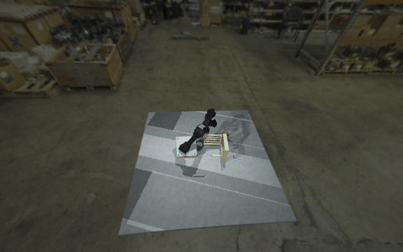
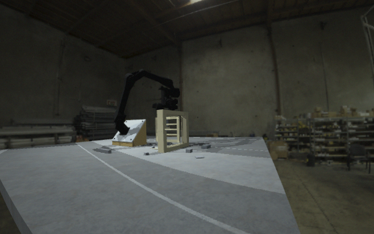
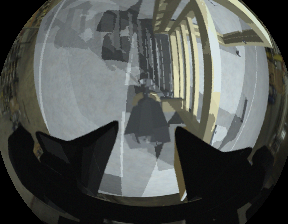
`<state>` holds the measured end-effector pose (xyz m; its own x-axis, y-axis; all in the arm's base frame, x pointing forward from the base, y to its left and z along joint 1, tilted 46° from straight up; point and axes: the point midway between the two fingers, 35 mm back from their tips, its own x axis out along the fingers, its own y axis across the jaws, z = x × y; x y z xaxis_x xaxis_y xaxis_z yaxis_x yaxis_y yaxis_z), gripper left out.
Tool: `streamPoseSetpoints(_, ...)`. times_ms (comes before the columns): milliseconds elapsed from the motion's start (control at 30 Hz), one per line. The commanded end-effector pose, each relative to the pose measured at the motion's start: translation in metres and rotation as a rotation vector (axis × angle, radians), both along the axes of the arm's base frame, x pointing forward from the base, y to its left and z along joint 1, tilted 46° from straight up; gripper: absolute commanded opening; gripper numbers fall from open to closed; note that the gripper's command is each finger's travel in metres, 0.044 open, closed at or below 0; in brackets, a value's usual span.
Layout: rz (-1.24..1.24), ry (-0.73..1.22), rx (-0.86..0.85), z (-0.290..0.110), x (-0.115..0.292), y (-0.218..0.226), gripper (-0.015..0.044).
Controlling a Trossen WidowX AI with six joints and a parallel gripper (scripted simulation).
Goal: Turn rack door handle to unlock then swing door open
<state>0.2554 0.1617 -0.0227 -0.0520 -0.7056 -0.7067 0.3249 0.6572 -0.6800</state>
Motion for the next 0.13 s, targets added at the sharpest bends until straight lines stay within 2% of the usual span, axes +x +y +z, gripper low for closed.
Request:
streamPoseSetpoints(0,-0.004,-0.006,0.007,0.0040,0.0009,0.0061,0.0295)
streamPoseSetpoints(100,-0.004,-0.005,0.007,0.0067,0.0011,0.0088,0.0295)
